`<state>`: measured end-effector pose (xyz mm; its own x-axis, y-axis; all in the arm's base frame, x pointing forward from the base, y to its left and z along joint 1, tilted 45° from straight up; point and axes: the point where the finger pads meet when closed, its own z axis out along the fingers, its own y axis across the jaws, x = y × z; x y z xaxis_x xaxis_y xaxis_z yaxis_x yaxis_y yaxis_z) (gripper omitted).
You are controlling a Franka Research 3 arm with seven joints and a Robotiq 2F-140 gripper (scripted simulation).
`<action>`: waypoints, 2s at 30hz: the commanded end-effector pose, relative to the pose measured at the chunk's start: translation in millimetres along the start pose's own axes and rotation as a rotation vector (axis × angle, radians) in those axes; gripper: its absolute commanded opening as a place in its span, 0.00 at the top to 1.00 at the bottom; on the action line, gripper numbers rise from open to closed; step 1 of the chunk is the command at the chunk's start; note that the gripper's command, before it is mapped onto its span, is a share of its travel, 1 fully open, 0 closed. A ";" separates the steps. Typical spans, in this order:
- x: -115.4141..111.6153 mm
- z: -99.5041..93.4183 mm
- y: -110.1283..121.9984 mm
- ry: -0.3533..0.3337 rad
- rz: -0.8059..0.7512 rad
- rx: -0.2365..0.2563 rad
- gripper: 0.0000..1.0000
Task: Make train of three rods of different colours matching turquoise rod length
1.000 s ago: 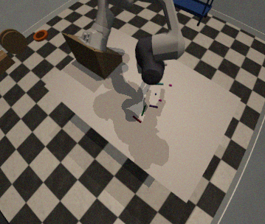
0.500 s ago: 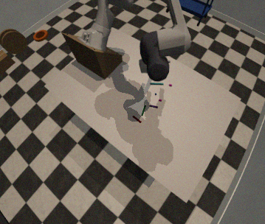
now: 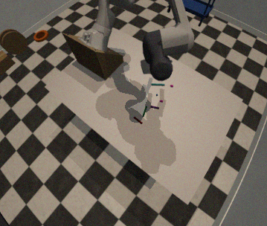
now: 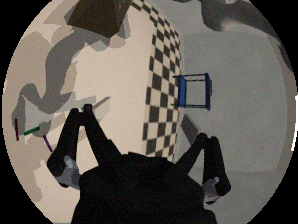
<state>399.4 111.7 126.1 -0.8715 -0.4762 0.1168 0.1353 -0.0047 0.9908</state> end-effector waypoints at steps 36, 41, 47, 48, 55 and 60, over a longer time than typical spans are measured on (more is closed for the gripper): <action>-0.9 -17.0 1.2 0.086 -0.196 0.204 0.00; -0.9 -17.0 1.2 0.086 -0.196 0.204 0.00; -2.0 -28.7 5.5 0.150 -0.301 0.310 0.00; -2.0 -28.7 5.5 0.150 -0.301 0.310 0.00; -2.0 -28.7 5.5 0.150 -0.301 0.310 0.00; -2.0 -28.7 5.5 0.150 -0.301 0.310 0.00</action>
<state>415.7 87.5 130.6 -0.7735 -0.6148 -0.1541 -0.2685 0.0976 0.9583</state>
